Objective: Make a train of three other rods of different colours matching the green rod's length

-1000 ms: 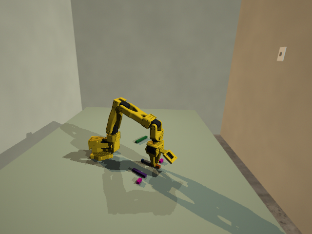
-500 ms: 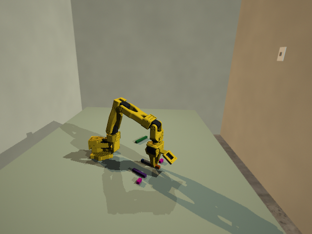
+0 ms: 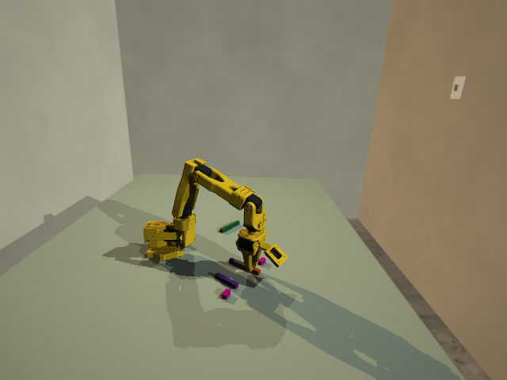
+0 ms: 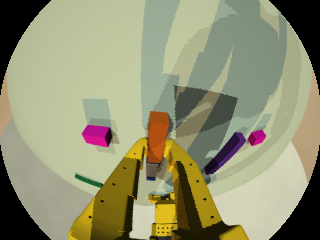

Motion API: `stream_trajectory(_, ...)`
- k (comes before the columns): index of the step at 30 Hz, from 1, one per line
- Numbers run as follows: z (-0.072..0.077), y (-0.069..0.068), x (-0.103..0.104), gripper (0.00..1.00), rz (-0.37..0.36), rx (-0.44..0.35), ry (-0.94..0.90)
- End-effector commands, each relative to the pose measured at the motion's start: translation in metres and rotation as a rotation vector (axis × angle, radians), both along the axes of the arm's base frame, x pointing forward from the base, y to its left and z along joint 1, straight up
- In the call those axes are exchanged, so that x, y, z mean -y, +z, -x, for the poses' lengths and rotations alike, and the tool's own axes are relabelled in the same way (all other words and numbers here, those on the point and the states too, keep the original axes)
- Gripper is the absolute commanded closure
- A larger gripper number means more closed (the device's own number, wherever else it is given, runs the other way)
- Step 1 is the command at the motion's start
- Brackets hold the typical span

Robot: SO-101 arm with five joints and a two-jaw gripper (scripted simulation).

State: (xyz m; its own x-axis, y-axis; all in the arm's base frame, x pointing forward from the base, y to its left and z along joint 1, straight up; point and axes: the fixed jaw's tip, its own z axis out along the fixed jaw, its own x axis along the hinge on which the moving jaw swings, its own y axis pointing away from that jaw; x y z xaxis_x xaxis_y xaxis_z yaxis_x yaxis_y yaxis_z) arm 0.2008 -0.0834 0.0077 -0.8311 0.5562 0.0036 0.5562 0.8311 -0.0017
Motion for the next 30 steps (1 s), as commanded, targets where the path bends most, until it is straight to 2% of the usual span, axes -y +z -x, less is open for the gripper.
stream_trajectory(1, -0.0101, 0.0133, 0.0044, 0.94, 0.033, 0.074, 0.005)
stream_trajectory(10, -0.0101, 0.0133, 0.0044, 0.93, 0.033, 0.074, 0.005)
stream_trajectory(30, -0.0101, 0.0133, 0.0044, 0.83, 0.033, 0.074, 0.005)
